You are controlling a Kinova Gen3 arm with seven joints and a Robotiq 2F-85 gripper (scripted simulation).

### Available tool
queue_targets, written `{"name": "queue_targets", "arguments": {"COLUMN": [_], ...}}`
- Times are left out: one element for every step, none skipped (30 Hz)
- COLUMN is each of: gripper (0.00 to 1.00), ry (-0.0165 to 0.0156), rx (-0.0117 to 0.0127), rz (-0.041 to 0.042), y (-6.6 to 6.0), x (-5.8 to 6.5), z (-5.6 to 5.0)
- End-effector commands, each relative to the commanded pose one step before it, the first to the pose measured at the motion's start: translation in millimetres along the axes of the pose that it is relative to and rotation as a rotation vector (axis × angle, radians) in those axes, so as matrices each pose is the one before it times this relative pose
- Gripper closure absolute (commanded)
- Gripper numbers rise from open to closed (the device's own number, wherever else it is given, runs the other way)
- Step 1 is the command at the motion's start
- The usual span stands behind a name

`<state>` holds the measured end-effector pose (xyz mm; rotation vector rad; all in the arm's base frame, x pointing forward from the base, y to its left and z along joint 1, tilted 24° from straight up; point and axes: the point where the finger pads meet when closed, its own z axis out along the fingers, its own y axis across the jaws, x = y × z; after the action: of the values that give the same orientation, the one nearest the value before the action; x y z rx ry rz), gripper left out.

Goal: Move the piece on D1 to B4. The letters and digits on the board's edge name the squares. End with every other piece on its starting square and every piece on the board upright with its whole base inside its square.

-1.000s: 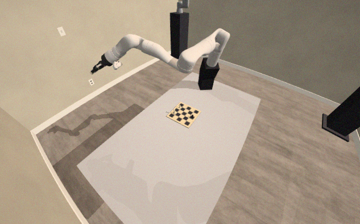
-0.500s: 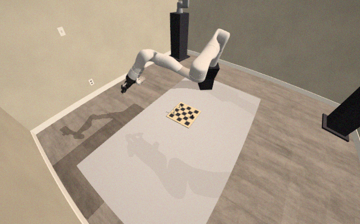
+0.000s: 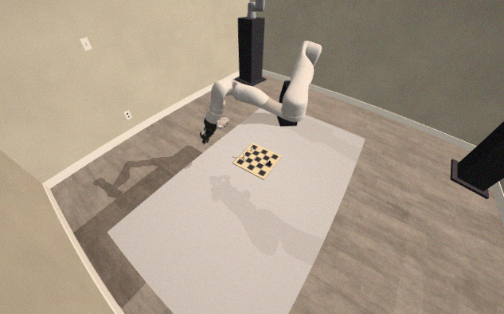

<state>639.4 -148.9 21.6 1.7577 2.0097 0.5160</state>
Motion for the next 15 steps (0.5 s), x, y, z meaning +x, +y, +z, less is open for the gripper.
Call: {"name": "queue_targets", "arguments": {"gripper": [1.00, 1.00, 1.00, 1.00, 1.00, 1.00, 1.00, 1.00, 1.00, 1.00, 1.00, 1.00, 1.00, 1.00, 1.00], "ry": [0.04029, 0.01477, 0.01426, 0.01375, 0.01325, 0.01275, 0.01227, 0.01179, 0.01131, 0.01085, 0.00000, 0.00000, 0.01039, 0.00994, 0.00950], "rx": [0.01763, 0.00953, 0.00939, 0.00923, 0.00906, 0.00889, 0.00870, 0.00851, 0.00830, 0.00809, 0.00000, 0.00000, 0.00787, 0.00765, 0.00742], "rz": [0.00859, 0.00596, 0.00568, 0.00540, 0.00513, 0.00488, 0.00463, 0.00439, 0.00416, 0.00395, 0.00000, 0.00000, 0.00374, 0.00353, 0.00334], "y": [-10.70, -5.80, -5.71, -5.60, -5.49, -5.38, -5.26, -5.14, -5.01, -4.88, 0.00, 0.00, -4.74, -4.60, -4.46], "x": [30.50, 8.80, 8.49, 8.19, 7.89, 7.60, 7.31, 7.02, 6.74, 6.46, 0.00, 0.00, 6.19, 5.92, 5.66], "z": [-1.05, 0.15, 0.15, 0.16, 0.16, 0.16, 0.16, 0.16, 0.16, 0.16, 0.00, 0.00, 0.16, 0.16, 0.16]}}
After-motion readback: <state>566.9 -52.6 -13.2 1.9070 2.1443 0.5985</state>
